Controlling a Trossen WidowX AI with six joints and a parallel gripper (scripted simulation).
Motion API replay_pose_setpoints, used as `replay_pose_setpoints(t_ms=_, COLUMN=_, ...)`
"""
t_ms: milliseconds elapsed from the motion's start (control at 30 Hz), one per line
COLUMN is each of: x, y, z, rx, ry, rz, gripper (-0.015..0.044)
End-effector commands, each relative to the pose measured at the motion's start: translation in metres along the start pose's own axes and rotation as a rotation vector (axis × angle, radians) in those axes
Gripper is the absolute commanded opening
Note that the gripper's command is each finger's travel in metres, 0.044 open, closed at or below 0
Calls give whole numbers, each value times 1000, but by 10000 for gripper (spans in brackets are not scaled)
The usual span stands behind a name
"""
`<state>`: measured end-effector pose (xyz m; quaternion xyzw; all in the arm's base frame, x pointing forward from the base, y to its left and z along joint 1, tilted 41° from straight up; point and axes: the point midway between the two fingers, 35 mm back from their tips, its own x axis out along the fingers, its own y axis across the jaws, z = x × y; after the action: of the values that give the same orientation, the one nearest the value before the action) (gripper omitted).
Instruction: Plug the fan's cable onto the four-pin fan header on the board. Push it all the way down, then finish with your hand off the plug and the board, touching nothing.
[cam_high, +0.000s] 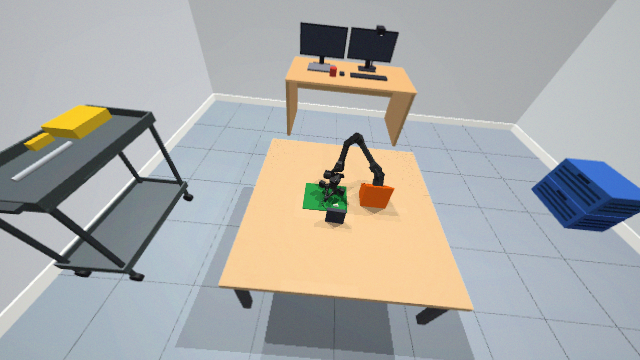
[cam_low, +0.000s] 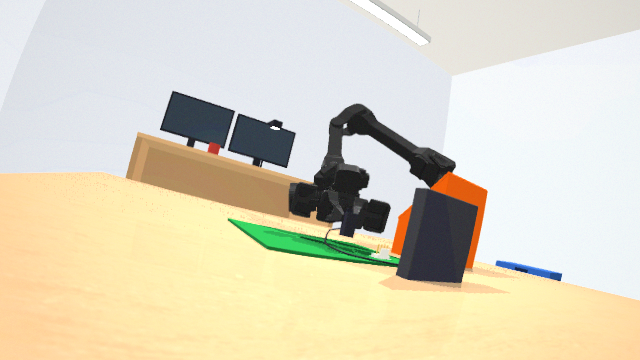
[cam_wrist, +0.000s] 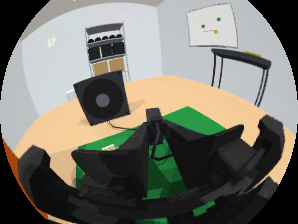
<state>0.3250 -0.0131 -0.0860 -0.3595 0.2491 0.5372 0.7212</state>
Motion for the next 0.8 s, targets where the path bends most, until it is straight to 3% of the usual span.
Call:
replay_pose_setpoints(t_ms=0, x=2, y=1, z=-4, rx=2, ry=-7, rz=3, gripper=0)
replay_pose_setpoints(t_ms=767, x=5, y=1, z=-22, rx=2, ry=-6, rz=3, gripper=0)
